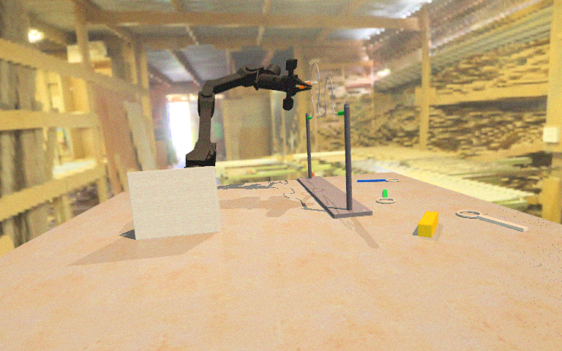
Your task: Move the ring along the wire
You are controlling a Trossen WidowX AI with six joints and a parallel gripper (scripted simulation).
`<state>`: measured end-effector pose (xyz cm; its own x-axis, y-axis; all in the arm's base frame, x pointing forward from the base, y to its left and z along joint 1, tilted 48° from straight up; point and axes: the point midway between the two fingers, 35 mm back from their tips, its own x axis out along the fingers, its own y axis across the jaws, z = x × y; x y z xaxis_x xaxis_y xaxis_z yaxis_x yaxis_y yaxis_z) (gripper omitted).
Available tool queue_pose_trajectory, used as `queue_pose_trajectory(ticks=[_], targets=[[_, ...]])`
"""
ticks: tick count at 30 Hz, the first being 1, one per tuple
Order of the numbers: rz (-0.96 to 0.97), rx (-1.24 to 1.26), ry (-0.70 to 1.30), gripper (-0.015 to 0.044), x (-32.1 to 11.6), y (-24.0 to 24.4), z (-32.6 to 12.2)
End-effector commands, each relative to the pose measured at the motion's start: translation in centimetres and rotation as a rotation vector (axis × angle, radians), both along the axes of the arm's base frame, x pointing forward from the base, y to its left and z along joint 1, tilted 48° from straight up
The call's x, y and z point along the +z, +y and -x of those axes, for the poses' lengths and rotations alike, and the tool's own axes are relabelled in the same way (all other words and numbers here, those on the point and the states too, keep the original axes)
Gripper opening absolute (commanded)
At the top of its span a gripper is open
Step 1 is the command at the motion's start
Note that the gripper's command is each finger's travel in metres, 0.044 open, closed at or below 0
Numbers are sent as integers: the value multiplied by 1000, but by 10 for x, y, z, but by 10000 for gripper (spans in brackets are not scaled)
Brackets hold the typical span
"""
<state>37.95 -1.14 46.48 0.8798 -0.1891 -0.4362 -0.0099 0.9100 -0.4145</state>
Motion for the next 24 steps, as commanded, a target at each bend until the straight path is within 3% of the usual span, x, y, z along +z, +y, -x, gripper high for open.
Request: queue_pose_trajectory(ticks=[1,24], targets=[[-53,0,-5,-150,-1,1,-1],[-341,2,-34,-150,-4,11,-2]])
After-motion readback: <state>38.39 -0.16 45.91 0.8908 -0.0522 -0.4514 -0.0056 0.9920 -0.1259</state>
